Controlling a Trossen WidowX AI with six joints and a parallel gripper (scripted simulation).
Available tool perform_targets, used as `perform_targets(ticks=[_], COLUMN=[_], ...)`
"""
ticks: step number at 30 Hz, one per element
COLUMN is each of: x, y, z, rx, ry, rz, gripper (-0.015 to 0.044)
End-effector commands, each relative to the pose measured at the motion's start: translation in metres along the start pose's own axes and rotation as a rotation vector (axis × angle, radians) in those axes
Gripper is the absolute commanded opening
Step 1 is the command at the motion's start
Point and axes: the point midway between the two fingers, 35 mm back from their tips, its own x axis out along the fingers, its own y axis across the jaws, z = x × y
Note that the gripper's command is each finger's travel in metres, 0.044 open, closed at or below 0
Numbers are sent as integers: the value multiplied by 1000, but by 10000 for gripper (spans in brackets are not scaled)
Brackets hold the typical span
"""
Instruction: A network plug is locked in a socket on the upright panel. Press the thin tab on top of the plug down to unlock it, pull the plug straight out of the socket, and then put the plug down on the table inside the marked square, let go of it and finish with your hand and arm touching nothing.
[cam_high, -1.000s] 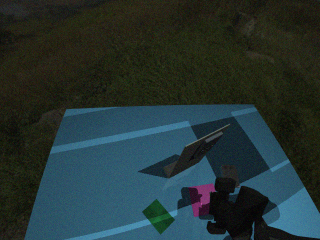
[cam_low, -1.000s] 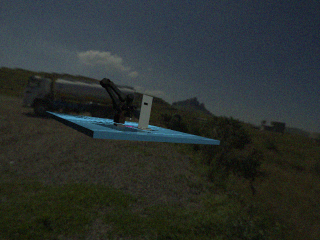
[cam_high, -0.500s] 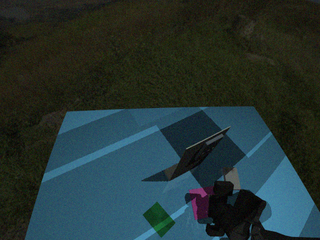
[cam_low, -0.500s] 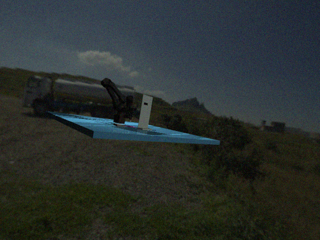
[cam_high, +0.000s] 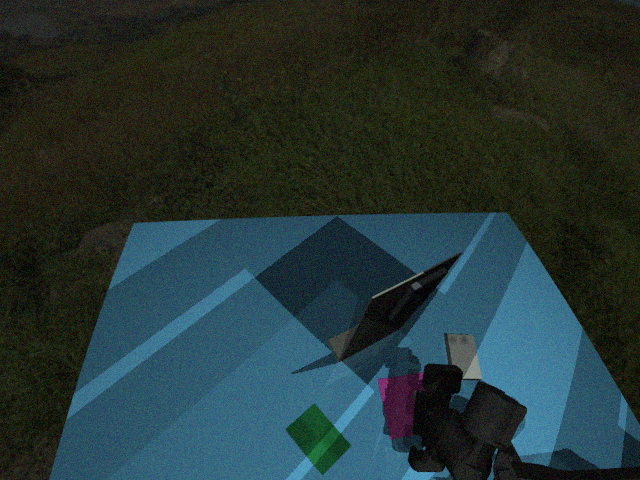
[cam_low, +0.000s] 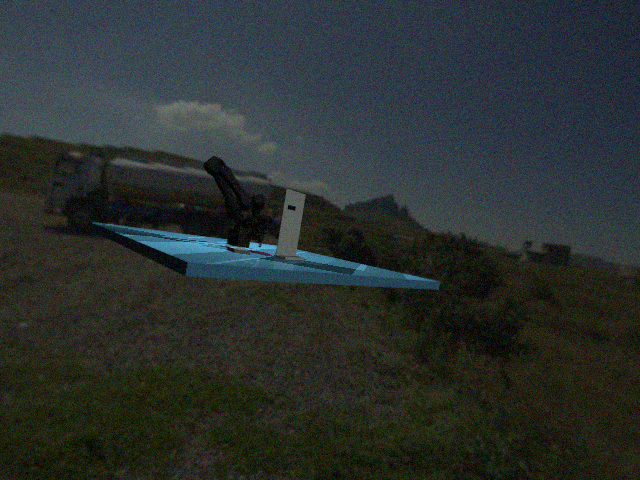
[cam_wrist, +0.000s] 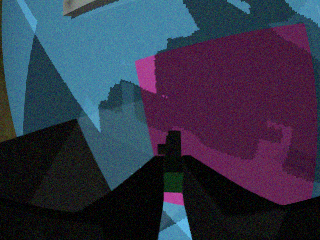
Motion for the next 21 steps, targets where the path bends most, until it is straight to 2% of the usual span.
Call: perform_targets(ticks=[1,21], x=[3,17], y=[-5,-18], z=[-1,2], rx=[-11,-14], ry=[5,0], rz=[-6,-2], gripper=[0,0])
